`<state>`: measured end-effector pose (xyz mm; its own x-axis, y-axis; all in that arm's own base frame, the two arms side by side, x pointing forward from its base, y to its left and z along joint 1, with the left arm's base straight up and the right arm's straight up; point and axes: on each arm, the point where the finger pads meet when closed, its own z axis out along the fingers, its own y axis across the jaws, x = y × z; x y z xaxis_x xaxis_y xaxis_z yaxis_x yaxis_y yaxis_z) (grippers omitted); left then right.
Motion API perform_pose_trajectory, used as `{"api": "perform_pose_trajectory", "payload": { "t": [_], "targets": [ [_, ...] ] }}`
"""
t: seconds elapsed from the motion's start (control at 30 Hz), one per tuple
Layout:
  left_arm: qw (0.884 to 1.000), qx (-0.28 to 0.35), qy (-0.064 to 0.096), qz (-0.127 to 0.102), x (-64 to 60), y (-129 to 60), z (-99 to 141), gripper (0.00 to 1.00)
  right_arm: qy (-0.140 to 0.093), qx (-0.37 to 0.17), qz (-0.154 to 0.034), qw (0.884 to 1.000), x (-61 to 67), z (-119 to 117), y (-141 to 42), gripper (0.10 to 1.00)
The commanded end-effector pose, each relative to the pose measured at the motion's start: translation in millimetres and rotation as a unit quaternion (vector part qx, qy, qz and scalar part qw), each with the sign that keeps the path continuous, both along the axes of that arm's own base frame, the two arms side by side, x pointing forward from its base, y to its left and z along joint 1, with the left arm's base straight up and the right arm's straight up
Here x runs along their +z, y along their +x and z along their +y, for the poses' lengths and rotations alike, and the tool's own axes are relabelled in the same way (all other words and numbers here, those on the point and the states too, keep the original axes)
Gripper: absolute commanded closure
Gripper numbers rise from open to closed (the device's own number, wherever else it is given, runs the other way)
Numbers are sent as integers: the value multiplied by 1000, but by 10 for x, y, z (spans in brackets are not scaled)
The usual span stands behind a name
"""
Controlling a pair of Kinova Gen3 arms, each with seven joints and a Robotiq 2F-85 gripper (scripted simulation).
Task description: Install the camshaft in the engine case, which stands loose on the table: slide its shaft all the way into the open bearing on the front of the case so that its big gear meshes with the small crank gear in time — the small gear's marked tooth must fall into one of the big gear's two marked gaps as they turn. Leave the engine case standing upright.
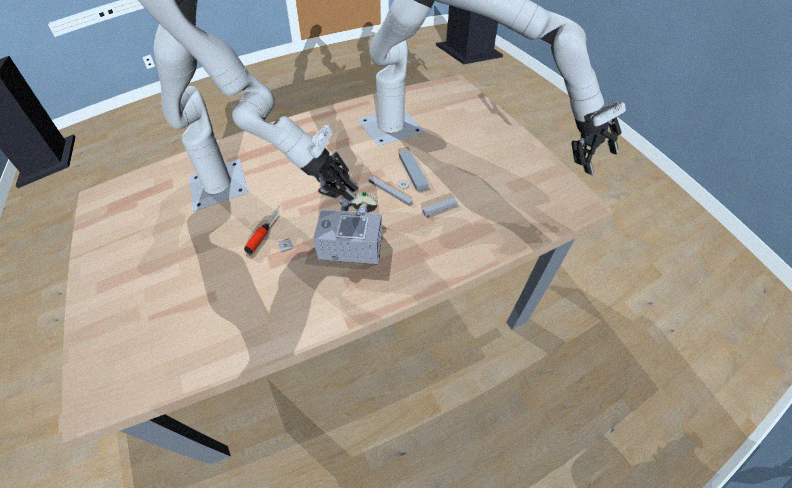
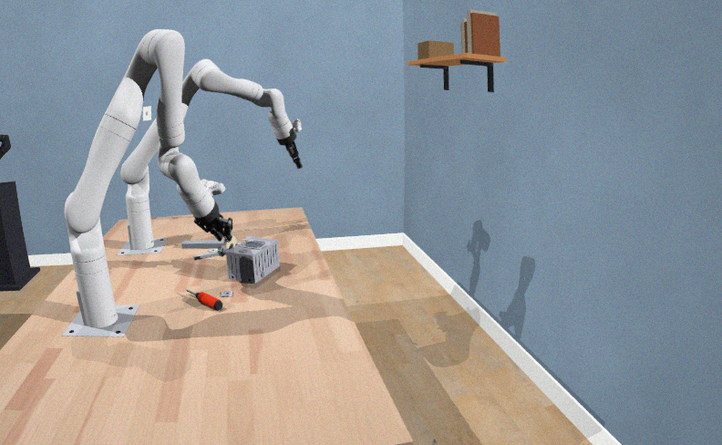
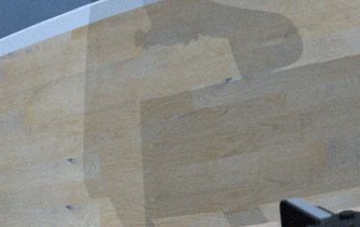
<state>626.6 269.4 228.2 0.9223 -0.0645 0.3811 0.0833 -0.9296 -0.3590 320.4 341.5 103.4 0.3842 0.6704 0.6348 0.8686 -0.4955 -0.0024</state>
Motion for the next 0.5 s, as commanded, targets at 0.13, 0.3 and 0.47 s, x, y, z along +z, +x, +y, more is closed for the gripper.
{"api": "perform_pose_trajectory", "payload": {
  "t": [0.13,0.3,0.47],
  "targets": [
    [1000,0,0,-1,17,4,3,1,1,0,-1,1000,140,-88,-47,723],
    [1000,0,0,-1,17,4,3,1,1,0,-1,1000,214,-141,-77,723],
    [1000,0,0,-1,17,4,3,1,1,0,-1,1000,239,-160,-88,723]
  ]
}}
